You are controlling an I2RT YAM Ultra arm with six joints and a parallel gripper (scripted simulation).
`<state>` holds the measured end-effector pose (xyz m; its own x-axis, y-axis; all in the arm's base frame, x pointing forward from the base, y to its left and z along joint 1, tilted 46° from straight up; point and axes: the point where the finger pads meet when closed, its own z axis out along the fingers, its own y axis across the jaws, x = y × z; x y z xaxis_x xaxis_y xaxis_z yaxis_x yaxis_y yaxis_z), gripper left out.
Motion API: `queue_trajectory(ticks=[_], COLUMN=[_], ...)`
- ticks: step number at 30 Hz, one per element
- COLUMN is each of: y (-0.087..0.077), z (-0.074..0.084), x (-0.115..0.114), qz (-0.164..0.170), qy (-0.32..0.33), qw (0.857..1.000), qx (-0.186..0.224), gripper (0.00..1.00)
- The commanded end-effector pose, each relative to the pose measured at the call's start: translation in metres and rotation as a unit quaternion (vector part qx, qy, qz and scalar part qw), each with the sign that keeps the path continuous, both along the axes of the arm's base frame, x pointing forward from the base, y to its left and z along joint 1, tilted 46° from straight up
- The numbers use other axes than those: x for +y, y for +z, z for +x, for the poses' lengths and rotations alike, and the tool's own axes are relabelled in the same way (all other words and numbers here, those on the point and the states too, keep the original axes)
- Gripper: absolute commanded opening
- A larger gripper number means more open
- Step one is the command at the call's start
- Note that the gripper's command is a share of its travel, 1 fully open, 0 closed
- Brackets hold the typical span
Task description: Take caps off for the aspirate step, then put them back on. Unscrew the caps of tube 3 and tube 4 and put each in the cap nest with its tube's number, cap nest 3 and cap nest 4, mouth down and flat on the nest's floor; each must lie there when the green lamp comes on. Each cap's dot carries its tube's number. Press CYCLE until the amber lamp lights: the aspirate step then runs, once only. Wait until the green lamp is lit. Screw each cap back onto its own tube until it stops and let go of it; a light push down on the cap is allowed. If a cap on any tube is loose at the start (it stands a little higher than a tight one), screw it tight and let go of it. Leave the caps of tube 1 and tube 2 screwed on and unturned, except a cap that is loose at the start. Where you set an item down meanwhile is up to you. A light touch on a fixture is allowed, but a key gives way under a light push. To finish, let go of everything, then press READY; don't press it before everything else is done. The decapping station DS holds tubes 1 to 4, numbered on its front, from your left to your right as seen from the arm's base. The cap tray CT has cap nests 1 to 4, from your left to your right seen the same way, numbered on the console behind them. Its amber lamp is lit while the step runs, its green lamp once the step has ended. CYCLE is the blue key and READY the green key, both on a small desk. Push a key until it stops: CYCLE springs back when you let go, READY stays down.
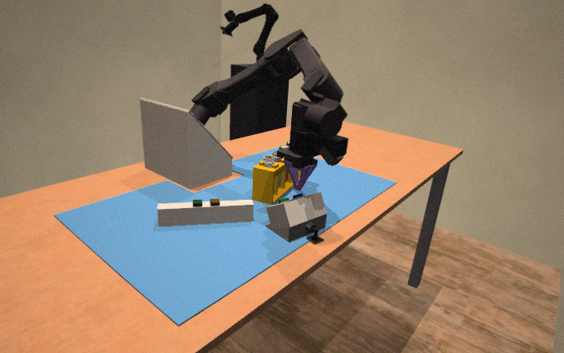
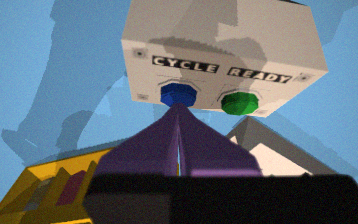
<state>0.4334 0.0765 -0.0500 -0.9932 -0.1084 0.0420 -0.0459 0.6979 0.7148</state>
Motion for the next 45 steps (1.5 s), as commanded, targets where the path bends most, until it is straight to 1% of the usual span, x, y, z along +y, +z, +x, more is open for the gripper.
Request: queue_trajectory(ticks=[1, 25, 45], y=[0.005, 0.005, -0.003], z=[0.004, 0.003, 0.002], x=[-0.005, -0.003, 0.006], qz=[-0.001, -0.001, -0.001], qy=[-0.007, -0.007, -0.007], qw=[1.0, 1.0, 1.0], qx=[-0.006, -0.006, -0.006], gripper=[0.0, 0.0, 0.0])
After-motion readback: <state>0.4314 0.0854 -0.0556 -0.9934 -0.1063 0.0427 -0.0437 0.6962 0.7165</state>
